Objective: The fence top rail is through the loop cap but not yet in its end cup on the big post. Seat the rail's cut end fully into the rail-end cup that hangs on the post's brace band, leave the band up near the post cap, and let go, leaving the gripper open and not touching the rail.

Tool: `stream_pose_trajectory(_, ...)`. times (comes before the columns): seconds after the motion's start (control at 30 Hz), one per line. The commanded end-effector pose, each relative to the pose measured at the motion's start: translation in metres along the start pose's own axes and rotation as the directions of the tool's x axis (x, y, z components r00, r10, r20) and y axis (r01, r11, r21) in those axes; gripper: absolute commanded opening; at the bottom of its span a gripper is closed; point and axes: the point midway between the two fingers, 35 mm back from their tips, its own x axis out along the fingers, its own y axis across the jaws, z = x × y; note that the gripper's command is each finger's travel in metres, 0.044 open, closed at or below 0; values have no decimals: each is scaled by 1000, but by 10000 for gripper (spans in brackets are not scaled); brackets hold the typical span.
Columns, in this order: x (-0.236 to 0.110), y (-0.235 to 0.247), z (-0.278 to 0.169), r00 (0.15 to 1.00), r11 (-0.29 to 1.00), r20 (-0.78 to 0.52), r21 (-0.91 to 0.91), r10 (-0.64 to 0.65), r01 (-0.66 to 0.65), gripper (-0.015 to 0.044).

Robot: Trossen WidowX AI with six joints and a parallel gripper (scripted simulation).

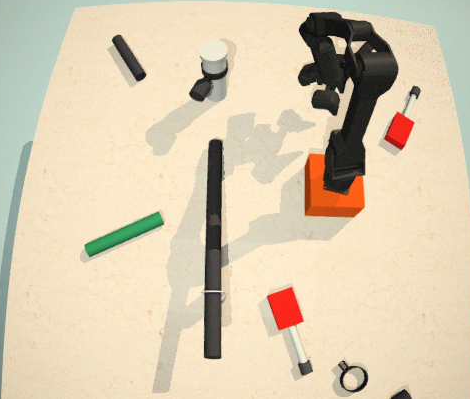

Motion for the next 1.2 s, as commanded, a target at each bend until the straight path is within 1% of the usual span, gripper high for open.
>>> stream_pose_trajectory(0.0, -1, 0, 2, 1000, 1000, 3, 0, -7, 7, 426)
stream_pose_trajectory(0.03, -5, 1, 7, 1000, 1000, 13, 1, -26, 26, 440)
stream_pose_trajectory(0.13, -28, 10, 37, 989, 992, 78, 5, -128, 128, 440)
stream_pose_trajectory(0.27, -61, 34, 76, 951, 971, 198, 13, -238, 240, 440)
stream_pose_trajectory(0.4, -89, 66, 102, 897, 951, 322, 43, -304, 307, 440)
stream_pose_trajectory(0.5, -109, 97, 120, 846, 942, 425, 52, -321, 331, 440)
stream_pose_trajectory(0.6, -129, 133, 134, 789, 940, 533, 38, -305, 338, 440)
stream_pose_trajectory(0.7, -147, 174, 143, 729, 945, 634, 7, -257, 328, 440)
stream_pose_trajectory(0.83, -168, 233, 143, 650, 955, 745, -62, -150, 291, 440)
stream_pose_trajectory(0.97, -183, 289, 130, 580, 959, 815, -159, -8, 236, 440)
stream_pose_trajectory(1.03, -186, 299, 127, 569, 958, 822, -179, 19, 226, 440)
stream_pose_trajectory(1.17, -186, 298, 128, 569, 954, 822, -184, 18, 236, 440)
